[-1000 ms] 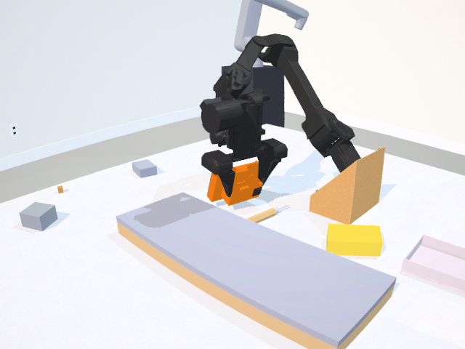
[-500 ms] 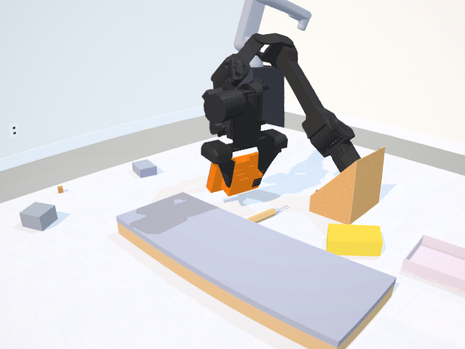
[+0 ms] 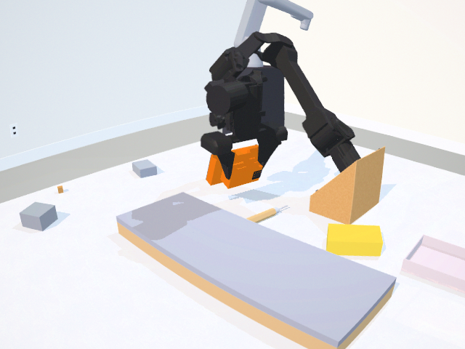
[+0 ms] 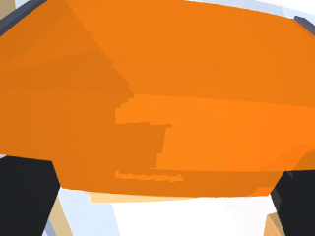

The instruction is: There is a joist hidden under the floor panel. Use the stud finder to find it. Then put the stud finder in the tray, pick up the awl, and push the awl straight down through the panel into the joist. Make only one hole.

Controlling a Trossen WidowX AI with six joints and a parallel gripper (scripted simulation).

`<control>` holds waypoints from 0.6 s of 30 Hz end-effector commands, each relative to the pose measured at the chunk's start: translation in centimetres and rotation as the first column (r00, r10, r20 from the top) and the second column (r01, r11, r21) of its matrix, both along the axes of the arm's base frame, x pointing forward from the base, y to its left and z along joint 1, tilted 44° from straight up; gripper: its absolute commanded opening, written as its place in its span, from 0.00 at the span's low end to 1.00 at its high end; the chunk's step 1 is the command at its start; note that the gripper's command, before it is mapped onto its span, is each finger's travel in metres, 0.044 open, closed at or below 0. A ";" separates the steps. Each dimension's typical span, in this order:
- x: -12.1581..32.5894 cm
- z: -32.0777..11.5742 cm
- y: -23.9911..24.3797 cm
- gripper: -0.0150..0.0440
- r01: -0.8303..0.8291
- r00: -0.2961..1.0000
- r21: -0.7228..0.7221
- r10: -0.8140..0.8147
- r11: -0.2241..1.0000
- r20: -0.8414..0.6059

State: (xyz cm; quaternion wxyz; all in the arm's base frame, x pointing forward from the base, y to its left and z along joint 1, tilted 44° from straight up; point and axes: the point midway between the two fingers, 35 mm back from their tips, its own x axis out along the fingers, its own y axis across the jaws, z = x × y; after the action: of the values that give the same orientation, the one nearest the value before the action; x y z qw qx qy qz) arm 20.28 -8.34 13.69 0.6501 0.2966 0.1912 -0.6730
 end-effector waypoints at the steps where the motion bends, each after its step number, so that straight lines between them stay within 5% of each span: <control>1: 0.2 0.3 0.1 0.25 -0.001 1.000 0.016 0.001 1.000 0.011; 18: -0.1 0.2 -0.4 0.25 -0.015 1.000 0.135 0.013 0.991 0.011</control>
State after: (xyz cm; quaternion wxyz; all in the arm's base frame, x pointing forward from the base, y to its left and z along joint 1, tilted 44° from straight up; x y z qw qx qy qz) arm 20.06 -8.71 13.55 0.6333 0.3293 0.2334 -0.6603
